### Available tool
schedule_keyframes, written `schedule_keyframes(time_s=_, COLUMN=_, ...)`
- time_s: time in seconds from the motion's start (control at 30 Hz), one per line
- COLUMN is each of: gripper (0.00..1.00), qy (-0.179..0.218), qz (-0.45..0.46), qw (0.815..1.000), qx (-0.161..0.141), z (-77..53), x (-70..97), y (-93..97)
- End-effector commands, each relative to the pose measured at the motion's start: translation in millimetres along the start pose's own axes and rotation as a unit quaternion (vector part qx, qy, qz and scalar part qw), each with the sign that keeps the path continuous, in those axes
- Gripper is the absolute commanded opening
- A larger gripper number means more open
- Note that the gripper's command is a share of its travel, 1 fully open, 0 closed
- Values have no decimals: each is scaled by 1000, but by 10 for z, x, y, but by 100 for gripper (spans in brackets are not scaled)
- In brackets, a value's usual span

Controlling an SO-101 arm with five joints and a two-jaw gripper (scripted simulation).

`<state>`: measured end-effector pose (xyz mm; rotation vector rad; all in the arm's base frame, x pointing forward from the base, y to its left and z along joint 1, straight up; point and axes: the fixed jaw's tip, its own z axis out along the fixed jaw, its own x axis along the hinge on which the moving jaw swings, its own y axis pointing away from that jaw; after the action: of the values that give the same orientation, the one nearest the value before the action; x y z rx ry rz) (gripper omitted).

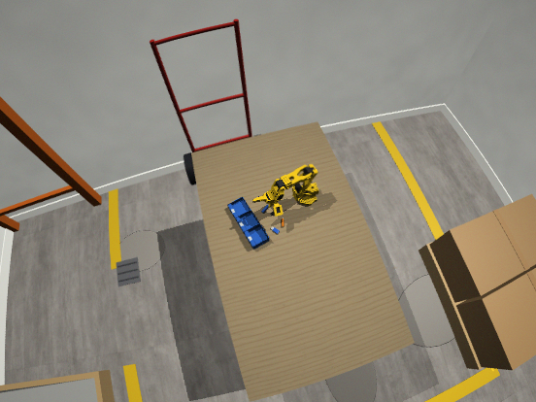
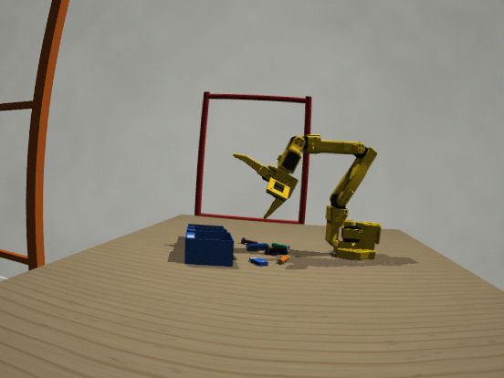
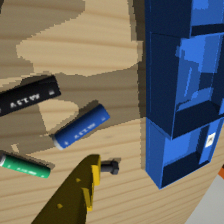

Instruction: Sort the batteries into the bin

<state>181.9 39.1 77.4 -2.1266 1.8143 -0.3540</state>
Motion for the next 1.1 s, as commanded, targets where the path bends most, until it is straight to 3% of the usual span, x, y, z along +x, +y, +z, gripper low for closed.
schedule_keyframes(time_s=0.0, gripper=100, qy=-1, qz=1, qw=1000, qx=2, z=-5, x=-1, y=-4)
schedule_keyframes(time_s=0.23, gripper=96, qy=2, qz=35, qw=999, qx=4, z=-22, x=14, y=-68)
schedule_keyframes(time_s=0.5, gripper=86, qy=7, qz=132, qw=991, qx=11, z=-62, x=64, y=-245)
schedule_keyframes(time_s=0.6, gripper=79, qy=11, qz=203, qw=979, qx=17, z=-83, x=108, y=-373)
schedule_keyframes(time_s=0.8, gripper=60, qy=17, qz=372, qw=928, qx=33, z=-110, x=242, y=-666)
schedule_keyframes(time_s=1.0, gripper=40, qy=18, qz=539, qw=840, qx=53, z=-102, x=425, y=-936)
schedule_keyframes(time_s=1.07, gripper=40, qy=18, qz=539, qw=840, qx=53, z=-102, x=425, y=-936)
